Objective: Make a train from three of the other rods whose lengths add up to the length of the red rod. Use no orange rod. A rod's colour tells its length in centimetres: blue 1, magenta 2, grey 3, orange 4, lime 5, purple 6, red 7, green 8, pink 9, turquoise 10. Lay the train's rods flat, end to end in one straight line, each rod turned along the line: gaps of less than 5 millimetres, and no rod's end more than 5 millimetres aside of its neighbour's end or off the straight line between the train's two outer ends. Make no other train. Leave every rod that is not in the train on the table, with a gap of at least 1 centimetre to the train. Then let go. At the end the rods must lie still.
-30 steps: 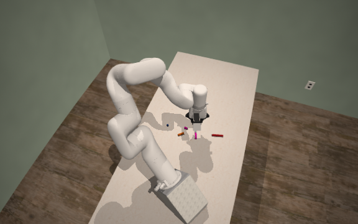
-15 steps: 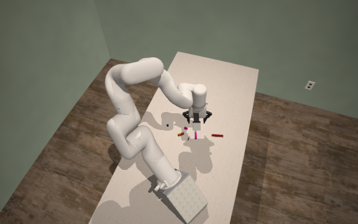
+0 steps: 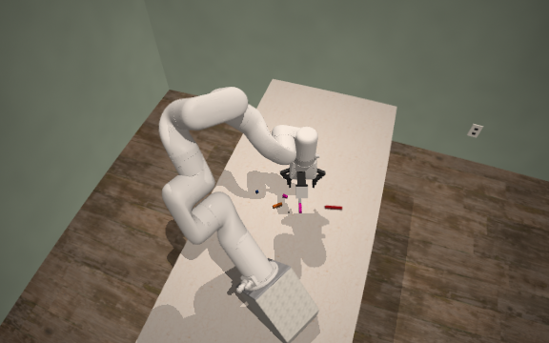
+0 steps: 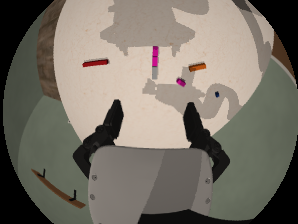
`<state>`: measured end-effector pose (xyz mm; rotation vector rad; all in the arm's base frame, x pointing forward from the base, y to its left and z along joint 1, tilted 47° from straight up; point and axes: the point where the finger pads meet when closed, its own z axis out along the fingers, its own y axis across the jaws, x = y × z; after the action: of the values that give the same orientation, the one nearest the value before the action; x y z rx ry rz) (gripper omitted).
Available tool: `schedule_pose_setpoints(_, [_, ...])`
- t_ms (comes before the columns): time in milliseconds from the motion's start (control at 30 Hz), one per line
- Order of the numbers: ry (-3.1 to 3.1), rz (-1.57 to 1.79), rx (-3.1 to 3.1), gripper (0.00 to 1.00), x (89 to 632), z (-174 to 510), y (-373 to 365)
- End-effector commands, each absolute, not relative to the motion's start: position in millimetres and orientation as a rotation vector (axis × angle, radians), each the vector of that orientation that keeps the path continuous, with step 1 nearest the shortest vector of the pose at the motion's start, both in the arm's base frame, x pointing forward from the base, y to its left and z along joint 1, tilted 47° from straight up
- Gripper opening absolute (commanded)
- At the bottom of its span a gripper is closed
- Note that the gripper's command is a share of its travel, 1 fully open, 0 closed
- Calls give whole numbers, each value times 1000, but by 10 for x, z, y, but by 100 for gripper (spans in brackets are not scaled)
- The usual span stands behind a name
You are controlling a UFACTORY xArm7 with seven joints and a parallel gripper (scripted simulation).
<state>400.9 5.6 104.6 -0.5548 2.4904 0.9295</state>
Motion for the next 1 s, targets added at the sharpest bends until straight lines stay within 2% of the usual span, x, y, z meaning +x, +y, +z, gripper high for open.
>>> schedule_pose_setpoints(0, [2489,923,-550,100,3965,1189,-91])
schedule_pose_setpoints(533, [2489,923,-550,100,3825,1573,-470])
schedule_pose_setpoints(967, [2489,923,-550,100,3819,1590,-487])
